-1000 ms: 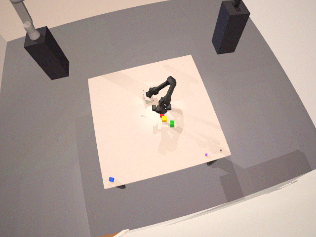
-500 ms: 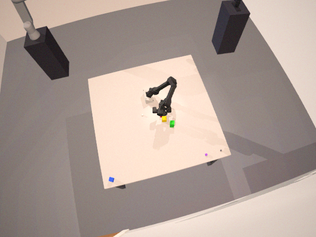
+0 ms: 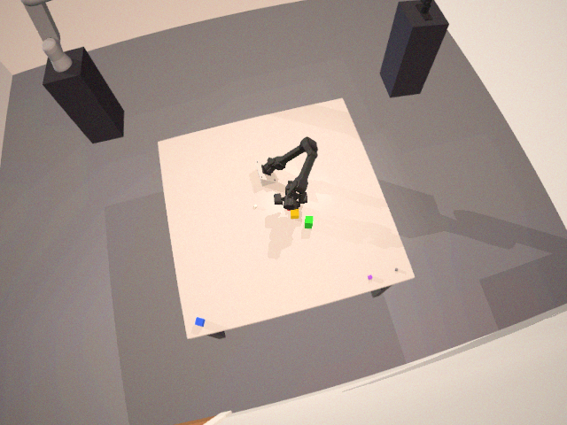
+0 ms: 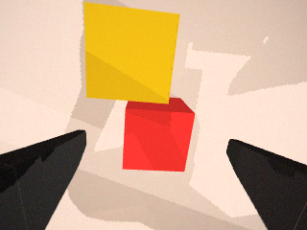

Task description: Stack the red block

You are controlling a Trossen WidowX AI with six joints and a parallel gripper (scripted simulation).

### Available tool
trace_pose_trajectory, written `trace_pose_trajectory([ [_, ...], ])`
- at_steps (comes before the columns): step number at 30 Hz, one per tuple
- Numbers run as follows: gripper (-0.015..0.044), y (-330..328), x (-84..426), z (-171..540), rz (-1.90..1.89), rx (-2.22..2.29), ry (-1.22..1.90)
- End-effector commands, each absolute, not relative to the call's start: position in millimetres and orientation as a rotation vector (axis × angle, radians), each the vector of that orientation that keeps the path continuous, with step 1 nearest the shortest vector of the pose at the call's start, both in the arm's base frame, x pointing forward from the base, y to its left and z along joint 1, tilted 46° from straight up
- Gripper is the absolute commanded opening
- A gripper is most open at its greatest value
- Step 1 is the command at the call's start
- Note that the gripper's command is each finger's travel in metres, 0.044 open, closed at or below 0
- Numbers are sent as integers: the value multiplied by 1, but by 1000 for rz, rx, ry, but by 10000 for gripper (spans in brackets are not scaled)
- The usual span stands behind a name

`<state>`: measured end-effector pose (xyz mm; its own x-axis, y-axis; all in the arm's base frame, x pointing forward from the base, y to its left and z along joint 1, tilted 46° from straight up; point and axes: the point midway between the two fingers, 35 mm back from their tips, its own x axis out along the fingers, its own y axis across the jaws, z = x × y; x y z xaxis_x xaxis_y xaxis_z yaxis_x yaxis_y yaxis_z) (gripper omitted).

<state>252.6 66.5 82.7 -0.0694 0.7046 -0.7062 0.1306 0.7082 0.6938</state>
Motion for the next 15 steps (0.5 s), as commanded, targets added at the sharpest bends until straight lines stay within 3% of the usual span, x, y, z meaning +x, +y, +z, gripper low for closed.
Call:
trace_pose_trajectory([
  [1, 440, 72, 250, 78, 540, 701, 1602],
  [15, 440, 88, 248, 62, 541, 702, 1602],
])
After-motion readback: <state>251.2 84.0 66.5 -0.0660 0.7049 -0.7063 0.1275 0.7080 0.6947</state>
